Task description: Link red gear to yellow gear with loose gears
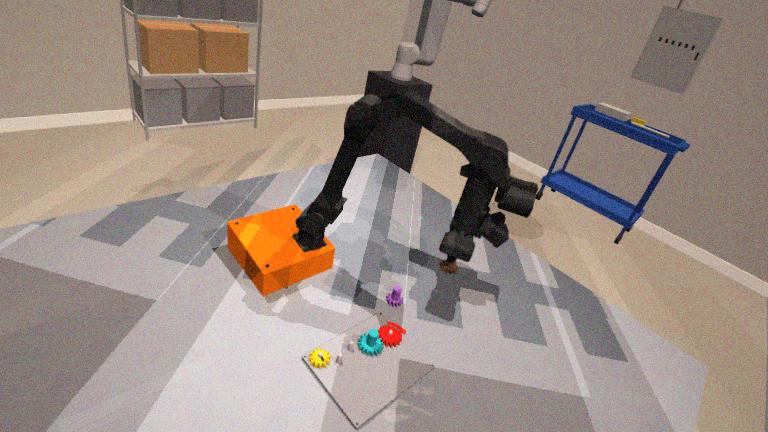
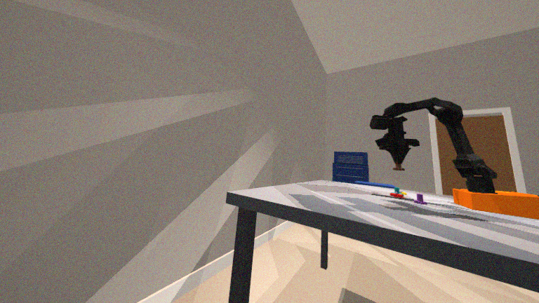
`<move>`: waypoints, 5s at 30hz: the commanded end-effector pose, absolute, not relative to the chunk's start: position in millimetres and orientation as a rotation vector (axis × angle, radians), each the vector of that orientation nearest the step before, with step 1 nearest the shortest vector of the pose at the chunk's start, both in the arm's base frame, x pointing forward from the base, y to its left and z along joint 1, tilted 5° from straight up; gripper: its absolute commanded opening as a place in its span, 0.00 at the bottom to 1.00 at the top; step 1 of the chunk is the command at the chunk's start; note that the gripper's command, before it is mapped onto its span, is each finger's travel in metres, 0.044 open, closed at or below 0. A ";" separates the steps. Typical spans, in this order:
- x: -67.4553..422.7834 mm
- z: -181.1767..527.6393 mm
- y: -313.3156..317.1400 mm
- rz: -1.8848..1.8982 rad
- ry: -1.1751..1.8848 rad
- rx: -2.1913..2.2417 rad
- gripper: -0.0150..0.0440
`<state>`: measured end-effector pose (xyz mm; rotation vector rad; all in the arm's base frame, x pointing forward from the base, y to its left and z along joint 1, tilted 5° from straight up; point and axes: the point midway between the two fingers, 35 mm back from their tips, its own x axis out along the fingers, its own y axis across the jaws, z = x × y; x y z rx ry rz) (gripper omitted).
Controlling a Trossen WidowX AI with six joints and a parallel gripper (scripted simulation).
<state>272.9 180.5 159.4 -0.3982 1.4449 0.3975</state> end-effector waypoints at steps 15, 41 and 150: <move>283.8 159.0 154.6 0.391 1.428 -0.394 0.25; 298.6 137.4 96.0 0.387 1.431 -0.398 0.25; 270.5 75.7 -57.7 0.929 1.245 -1.022 0.25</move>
